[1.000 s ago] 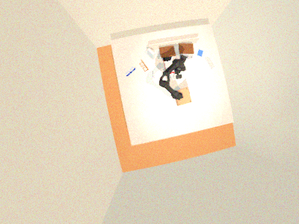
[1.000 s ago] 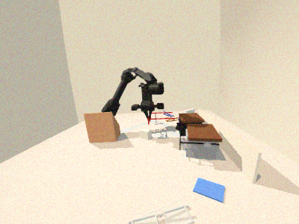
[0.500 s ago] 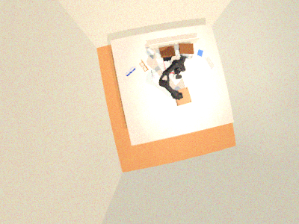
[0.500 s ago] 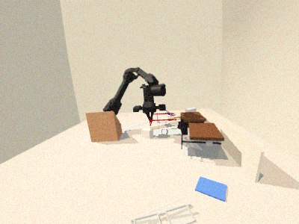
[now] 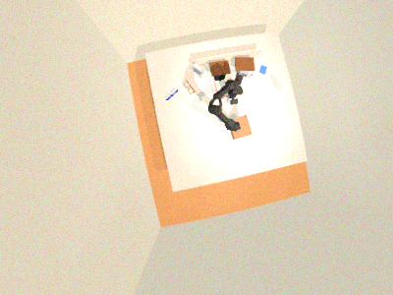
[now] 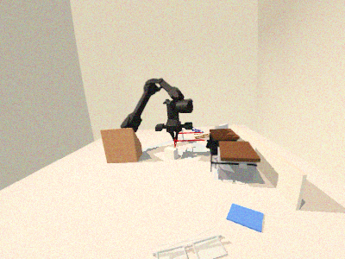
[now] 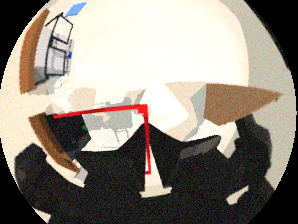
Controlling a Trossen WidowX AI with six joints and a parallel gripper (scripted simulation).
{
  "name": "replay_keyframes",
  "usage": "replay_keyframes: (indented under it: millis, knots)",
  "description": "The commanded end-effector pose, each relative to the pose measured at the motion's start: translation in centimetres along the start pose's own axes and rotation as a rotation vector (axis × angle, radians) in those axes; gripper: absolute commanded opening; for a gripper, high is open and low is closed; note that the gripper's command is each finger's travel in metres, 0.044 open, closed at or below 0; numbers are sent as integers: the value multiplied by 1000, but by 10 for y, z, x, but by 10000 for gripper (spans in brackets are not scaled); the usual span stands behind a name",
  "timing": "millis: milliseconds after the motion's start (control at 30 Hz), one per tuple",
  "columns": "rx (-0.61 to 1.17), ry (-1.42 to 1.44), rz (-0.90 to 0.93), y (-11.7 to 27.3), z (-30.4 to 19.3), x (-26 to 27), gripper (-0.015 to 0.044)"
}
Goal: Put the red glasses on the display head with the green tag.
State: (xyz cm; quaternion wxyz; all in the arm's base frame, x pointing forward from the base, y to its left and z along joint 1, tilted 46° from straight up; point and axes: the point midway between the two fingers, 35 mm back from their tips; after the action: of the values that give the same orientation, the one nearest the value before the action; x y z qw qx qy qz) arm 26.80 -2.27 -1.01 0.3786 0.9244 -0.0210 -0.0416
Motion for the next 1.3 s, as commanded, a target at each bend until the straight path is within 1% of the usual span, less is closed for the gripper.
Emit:
replay_keyframes:
  millis: [0,333,1267]
  knots:
    - [6,-5,-5,-5,-2,-1,0]
    - [6,-5,-5,-7,-3,1,0]
    - [6,-3,-3,-7,-4,39,0]
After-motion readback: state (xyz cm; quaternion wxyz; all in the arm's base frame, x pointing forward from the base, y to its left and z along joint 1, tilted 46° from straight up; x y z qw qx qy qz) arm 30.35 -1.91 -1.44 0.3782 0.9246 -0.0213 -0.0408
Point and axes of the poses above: the point midway between the two fingers, 35 mm back from their tips, its own y axis back along the fingers, its own x axis across the jaws, z = x × y, and after that the axes turned 1 degree about -y, right-handed
